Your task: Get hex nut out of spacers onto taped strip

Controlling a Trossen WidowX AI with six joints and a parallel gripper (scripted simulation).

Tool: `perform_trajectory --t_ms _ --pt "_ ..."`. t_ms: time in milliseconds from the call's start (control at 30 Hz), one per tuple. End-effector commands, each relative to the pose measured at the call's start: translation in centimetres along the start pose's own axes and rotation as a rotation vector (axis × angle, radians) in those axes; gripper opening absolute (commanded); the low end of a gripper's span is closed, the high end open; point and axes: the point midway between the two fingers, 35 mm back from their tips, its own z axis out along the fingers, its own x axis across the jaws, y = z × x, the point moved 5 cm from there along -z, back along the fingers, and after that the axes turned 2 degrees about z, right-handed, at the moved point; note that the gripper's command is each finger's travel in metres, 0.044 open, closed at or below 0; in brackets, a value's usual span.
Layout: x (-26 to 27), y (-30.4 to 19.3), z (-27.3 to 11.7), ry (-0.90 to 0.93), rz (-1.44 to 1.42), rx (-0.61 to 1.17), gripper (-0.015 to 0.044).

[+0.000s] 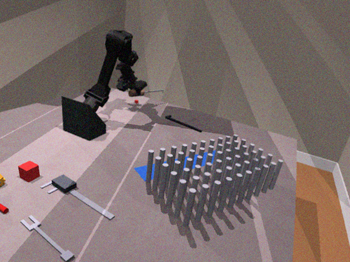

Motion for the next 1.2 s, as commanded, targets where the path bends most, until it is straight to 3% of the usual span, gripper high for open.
perform_trajectory --t_ms 0,1167 --pt "0.0 0.2 0.2 -0.001 -0.006 0.0 0.0" --pt "0.5 1.2 2.0 -0.002 -0.008 0.005 0.0"
